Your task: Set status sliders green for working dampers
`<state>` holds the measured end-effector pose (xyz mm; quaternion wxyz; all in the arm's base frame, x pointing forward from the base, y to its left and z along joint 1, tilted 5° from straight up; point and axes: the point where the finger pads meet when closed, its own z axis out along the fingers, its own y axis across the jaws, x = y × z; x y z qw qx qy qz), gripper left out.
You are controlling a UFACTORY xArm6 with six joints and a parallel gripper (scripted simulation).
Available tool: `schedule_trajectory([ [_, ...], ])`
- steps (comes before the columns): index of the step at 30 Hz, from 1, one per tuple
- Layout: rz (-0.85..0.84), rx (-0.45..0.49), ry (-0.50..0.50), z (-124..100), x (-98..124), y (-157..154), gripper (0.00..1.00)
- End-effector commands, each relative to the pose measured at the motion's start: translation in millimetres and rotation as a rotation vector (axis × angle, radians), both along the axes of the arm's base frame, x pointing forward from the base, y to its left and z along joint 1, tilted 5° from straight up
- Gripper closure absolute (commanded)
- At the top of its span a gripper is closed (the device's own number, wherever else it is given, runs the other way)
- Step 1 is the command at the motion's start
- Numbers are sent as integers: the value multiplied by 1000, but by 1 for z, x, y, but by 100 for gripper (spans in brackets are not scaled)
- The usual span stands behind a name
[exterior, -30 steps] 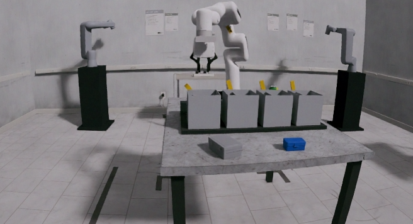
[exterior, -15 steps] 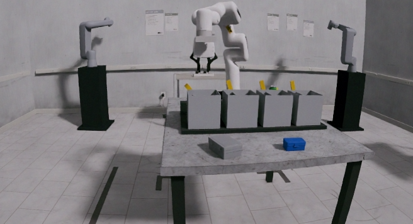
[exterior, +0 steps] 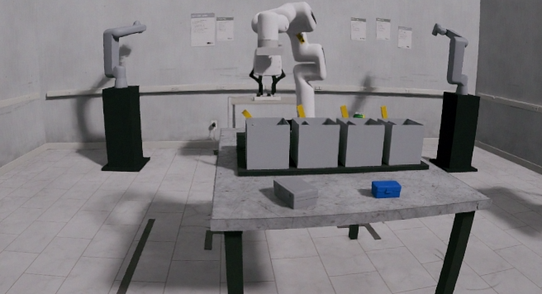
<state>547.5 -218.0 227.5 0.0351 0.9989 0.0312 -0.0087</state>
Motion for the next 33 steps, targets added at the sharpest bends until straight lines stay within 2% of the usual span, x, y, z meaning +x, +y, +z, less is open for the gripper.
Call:
schedule_trajectory([
  [1, 0, -2, -5, 3, 1, 0, 61],
  [24, 0, -2, -5, 3, 1, 0, 61],
  [26, 0, -1, -4, 1, 2, 14, 61],
  [28, 0, -1, -4, 1, 2, 14, 61],
  [29, -1, -1, -2, 0, 4, 40, 61],
  [33, -1, -1, 0, -3, 4, 69, 61],
])
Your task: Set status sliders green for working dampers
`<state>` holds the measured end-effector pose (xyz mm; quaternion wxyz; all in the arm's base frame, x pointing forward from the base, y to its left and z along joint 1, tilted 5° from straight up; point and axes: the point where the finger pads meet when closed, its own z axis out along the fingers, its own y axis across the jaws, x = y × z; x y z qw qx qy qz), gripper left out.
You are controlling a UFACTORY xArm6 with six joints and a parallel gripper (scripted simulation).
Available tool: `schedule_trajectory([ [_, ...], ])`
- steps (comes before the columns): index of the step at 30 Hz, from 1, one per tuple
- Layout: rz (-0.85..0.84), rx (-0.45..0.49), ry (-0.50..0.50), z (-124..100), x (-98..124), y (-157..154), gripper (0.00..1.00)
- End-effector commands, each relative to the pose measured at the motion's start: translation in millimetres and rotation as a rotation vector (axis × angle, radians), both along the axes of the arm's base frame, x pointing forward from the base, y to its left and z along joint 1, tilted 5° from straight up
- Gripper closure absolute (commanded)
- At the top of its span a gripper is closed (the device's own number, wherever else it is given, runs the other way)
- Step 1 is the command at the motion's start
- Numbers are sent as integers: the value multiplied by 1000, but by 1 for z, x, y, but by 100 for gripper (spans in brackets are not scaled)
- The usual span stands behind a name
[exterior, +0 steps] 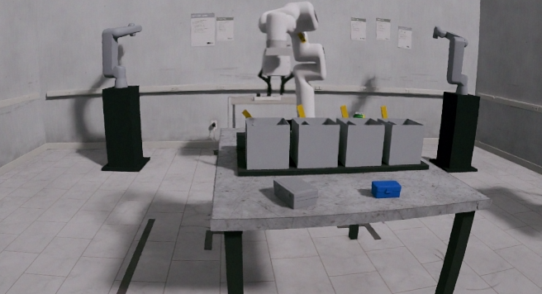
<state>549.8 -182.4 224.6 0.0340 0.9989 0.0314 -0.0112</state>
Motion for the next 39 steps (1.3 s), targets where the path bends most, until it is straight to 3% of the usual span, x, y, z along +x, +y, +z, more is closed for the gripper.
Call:
schedule_trajectory([
  [1, -2, -3, -4, -1, 2, 42, 61],
  [16, -4, -6, 5, -11, -14, 147, 61],
  [39, -4, -7, 5, -11, -14, 148, 61],
])
